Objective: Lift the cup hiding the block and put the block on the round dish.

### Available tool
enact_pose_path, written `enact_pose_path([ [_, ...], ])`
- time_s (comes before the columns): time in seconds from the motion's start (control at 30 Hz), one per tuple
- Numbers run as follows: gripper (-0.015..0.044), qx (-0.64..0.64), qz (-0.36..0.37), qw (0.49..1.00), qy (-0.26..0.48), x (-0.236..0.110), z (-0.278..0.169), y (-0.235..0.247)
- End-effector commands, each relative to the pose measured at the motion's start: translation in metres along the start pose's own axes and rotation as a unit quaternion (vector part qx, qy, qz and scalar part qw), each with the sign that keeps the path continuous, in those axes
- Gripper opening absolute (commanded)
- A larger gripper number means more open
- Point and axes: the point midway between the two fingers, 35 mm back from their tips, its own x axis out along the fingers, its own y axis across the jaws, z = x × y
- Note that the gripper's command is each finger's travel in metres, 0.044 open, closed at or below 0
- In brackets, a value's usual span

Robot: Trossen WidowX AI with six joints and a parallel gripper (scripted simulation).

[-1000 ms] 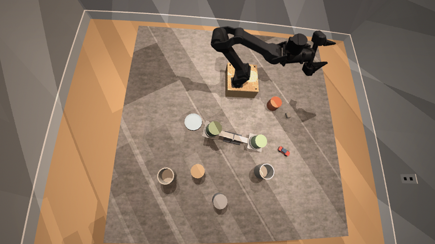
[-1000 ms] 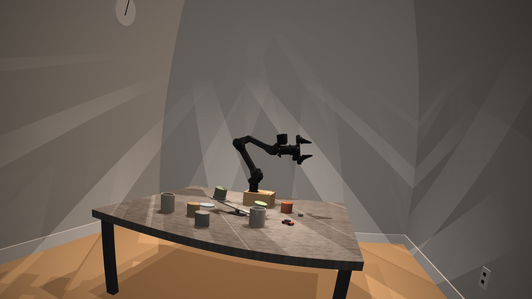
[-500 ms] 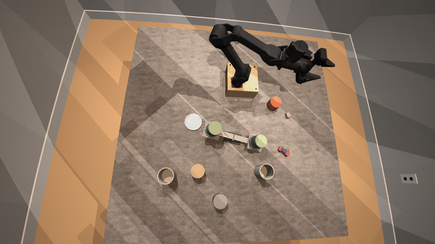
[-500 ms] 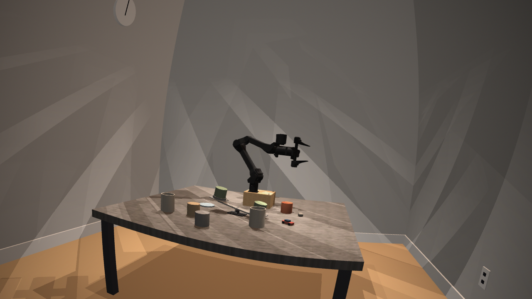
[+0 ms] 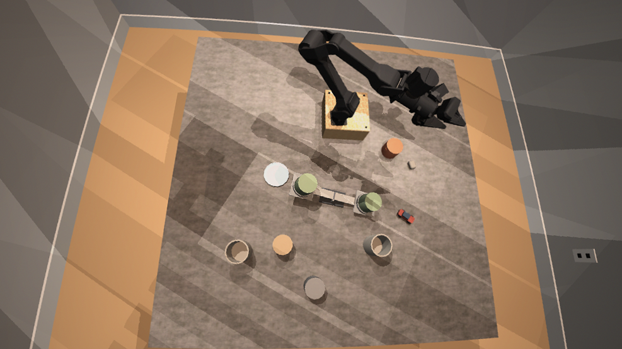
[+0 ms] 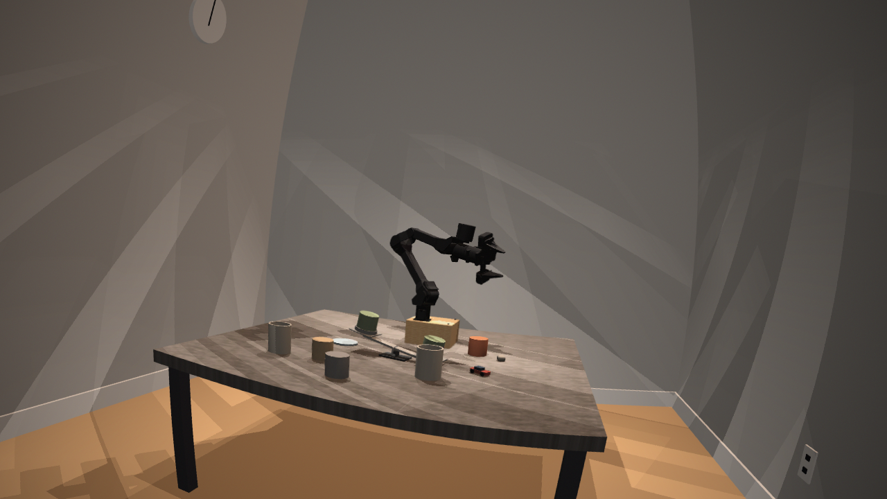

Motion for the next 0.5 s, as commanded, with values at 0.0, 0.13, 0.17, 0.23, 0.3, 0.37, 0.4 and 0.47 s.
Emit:
enact_pose_path([
  [0.0,0.0440,0.060,0.006,0.997,0.046,-0.004,-0.021,0.001],
  [0.13,0.0440,0.114,0.008,0.990,0.086,-0.010,-0.040,0.003],
  [0.17,0.0440,0.127,0.008,0.987,0.096,-0.011,-0.044,0.004],
  [0.23,0.0440,0.154,0.007,0.981,0.116,-0.014,-0.053,0.005],
  [0.3,0.0440,0.180,0.005,0.974,0.136,-0.018,-0.062,0.006],
  [0.37,0.0440,0.207,0.002,0.966,0.156,-0.022,-0.071,0.008],
  [0.4,0.0440,0.220,0.000,0.961,0.166,-0.024,-0.075,0.008],
  [0.47,0.0440,0.246,-0.004,0.951,0.186,-0.028,-0.084,0.010],
])
